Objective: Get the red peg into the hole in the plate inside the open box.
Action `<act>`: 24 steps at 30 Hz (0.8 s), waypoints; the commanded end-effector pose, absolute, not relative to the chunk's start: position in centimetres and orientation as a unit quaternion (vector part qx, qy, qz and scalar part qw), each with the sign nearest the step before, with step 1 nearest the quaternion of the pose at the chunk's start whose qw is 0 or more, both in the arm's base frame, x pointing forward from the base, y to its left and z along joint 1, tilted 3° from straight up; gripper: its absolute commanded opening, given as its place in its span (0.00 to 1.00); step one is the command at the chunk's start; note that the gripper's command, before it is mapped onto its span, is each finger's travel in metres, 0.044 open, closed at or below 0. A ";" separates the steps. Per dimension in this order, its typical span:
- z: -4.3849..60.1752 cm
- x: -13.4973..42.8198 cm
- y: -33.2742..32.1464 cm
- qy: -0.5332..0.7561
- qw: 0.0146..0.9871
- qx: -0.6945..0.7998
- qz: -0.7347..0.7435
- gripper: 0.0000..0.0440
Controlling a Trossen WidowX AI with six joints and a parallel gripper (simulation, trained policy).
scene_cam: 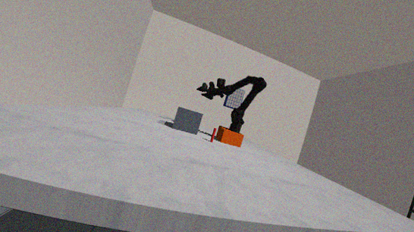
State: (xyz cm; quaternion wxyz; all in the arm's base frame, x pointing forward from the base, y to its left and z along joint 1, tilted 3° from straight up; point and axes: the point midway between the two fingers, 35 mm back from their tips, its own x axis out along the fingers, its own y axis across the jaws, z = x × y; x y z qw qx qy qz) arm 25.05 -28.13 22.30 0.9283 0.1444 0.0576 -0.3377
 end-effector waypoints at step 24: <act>35.8 35.4 -9.7 0.049 0.952 0.292 -0.084 1.00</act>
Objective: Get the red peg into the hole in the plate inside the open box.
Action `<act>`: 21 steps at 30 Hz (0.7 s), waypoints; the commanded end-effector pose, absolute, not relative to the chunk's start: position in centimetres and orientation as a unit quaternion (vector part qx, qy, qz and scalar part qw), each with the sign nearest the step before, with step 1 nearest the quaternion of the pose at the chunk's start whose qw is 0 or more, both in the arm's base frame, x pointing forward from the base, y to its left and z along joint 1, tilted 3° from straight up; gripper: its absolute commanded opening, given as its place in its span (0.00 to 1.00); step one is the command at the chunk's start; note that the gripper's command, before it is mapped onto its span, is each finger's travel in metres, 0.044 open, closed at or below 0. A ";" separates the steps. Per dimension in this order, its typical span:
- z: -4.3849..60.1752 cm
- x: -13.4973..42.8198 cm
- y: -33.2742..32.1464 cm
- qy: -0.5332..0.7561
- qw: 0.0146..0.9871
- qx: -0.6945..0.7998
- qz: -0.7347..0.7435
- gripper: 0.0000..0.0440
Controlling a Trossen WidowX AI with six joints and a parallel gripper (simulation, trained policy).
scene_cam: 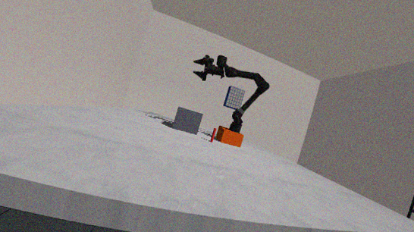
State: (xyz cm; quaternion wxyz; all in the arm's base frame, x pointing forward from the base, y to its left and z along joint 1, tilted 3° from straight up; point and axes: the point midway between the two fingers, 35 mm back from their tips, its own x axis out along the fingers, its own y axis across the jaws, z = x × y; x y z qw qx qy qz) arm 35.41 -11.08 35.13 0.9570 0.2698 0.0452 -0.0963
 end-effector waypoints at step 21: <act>33.1 33.3 0.8 0.204 0.840 0.501 -0.041 0.99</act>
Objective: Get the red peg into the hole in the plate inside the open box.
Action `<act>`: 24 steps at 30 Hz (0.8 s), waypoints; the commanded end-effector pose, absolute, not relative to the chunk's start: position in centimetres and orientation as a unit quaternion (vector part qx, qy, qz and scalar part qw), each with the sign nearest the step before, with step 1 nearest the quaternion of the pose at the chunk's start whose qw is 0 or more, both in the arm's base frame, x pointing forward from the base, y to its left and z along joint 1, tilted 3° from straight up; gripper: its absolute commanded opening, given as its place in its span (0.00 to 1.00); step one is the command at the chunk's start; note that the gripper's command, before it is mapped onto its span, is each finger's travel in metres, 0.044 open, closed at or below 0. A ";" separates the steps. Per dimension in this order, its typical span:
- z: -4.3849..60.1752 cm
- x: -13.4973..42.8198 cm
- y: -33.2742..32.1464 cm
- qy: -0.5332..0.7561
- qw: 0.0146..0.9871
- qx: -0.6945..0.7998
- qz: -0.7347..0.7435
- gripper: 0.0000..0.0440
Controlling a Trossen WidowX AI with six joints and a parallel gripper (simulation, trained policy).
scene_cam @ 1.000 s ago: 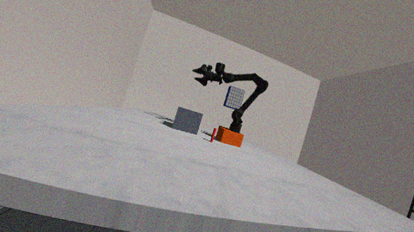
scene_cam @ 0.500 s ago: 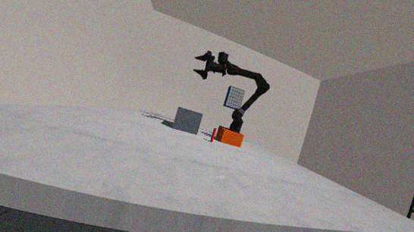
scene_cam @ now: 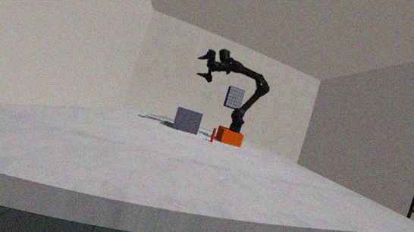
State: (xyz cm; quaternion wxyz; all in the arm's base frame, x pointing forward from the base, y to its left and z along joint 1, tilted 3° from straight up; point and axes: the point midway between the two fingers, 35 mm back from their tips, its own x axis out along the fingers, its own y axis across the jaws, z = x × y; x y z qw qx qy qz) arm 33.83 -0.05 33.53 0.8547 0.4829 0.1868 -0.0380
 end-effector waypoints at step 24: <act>24.1 26.5 9.4 0.437 0.640 0.613 -0.156 0.97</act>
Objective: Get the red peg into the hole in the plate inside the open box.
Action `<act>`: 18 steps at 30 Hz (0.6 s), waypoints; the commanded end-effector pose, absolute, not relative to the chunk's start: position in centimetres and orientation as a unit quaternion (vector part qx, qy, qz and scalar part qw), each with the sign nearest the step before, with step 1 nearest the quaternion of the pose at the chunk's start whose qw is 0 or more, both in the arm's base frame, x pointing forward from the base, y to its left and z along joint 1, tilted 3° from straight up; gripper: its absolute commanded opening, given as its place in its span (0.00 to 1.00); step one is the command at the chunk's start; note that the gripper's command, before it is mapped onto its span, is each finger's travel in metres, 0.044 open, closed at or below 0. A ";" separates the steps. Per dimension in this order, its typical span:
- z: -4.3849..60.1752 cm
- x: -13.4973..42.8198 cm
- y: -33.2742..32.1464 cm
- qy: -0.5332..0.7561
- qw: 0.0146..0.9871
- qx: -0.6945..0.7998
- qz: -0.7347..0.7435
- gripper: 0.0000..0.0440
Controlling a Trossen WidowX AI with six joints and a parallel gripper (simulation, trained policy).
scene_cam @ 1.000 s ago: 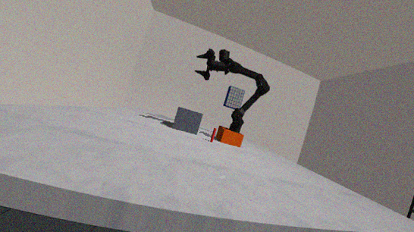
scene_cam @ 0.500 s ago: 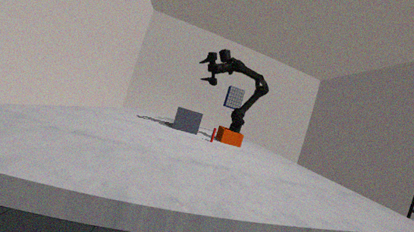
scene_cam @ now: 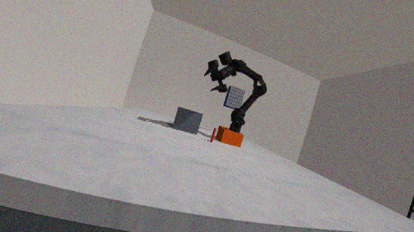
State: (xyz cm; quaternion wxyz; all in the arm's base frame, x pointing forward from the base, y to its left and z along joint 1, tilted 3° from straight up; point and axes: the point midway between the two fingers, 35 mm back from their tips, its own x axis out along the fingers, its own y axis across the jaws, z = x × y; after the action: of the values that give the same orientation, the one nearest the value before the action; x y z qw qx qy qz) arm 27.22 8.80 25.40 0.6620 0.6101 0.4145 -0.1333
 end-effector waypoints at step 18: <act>18.1 20.9 12.8 0.536 0.507 0.593 -0.323 0.99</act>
State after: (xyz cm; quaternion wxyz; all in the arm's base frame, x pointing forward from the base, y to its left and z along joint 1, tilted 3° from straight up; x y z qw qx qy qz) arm 21.62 12.61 19.09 0.5205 0.6032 0.5267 -0.2962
